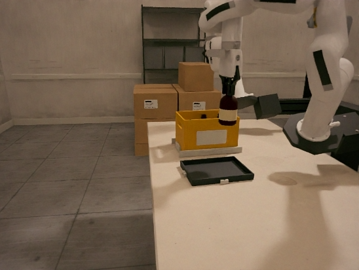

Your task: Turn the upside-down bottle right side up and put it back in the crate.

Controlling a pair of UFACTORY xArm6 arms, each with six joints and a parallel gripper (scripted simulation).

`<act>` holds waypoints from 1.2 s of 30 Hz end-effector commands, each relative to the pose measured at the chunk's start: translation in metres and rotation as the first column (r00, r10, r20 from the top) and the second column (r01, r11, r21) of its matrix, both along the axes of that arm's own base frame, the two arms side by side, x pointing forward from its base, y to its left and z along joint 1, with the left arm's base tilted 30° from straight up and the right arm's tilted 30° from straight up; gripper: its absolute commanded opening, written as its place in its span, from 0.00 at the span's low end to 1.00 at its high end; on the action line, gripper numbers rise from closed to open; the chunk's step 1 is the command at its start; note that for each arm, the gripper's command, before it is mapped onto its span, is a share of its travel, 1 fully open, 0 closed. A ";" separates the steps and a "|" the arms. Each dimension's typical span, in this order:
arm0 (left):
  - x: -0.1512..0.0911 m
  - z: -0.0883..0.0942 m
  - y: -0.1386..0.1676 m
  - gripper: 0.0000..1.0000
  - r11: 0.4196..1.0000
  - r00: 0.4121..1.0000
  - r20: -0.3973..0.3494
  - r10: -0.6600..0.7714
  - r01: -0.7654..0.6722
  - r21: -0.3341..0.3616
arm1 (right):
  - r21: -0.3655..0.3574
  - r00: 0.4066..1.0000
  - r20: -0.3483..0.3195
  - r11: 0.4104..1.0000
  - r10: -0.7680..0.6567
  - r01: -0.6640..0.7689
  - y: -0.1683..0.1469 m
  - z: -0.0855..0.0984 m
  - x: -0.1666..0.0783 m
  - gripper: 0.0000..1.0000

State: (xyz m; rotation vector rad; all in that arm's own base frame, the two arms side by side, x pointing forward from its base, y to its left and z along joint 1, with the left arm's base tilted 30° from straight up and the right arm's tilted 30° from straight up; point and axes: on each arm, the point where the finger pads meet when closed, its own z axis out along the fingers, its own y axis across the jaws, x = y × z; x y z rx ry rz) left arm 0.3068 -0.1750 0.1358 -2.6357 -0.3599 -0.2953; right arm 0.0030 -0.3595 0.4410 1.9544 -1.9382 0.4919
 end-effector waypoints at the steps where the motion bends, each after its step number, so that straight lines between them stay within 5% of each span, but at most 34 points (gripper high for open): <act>1: 0.005 -0.009 -0.021 0.27 0.998 0.998 0.032 0.057 -0.056 -0.009 | -0.004 1.000 0.000 1.000 0.000 0.000 0.000 0.002 0.000 1.00; 36: 0.028 -0.071 -0.143 0.27 0.899 0.872 0.218 0.438 -0.421 -0.124 | -0.004 1.000 0.000 1.000 0.000 0.000 0.000 0.002 0.000 1.00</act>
